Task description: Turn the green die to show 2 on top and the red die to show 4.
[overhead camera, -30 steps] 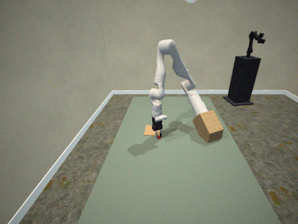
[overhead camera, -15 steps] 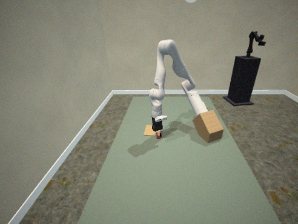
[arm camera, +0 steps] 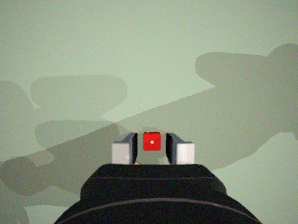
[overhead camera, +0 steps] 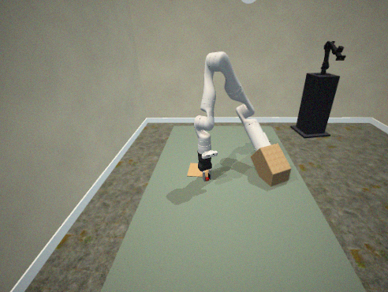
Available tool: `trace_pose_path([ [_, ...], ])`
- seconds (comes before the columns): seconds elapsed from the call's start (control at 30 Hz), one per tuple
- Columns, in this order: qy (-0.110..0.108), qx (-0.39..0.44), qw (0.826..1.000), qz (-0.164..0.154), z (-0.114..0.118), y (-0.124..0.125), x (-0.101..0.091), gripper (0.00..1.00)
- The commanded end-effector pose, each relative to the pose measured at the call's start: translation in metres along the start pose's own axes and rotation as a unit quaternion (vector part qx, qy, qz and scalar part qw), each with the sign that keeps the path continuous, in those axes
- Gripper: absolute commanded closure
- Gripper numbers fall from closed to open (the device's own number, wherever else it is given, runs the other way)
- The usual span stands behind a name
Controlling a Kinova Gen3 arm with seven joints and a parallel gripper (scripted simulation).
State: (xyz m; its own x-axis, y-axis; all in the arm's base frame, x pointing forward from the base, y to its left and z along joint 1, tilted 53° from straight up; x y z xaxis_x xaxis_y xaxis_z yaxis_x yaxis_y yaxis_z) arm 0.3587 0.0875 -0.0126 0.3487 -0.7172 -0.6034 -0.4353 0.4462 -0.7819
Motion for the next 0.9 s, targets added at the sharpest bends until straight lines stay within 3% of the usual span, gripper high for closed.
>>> trace_pose_path([
  [0.0,-0.001,0.000,1.000,0.000,0.0005,0.0002,-0.0006,0.36],
  [0.23,-0.001,0.000,1.000,0.000,0.0005,0.0002,-0.0006,0.36],
  [0.27,-0.001,0.000,1.000,0.000,0.0005,0.0002,-0.0006,0.66],
  [0.87,-0.001,0.000,1.000,0.000,0.0005,0.0002,-0.0006,0.66],
])
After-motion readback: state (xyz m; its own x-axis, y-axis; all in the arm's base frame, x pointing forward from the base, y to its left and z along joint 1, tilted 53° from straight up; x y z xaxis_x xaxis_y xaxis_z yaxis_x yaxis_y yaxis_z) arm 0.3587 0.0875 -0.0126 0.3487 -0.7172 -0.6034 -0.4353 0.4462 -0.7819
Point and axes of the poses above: the point where the finger pads meet when closed, its own x axis out along the fingers, its own z axis across the jaws, y = z × x, the point moved 4 cm from there along -x, back along the fingers, and after that the axes turned 10 degrees about -x, right-handed, at the moved point
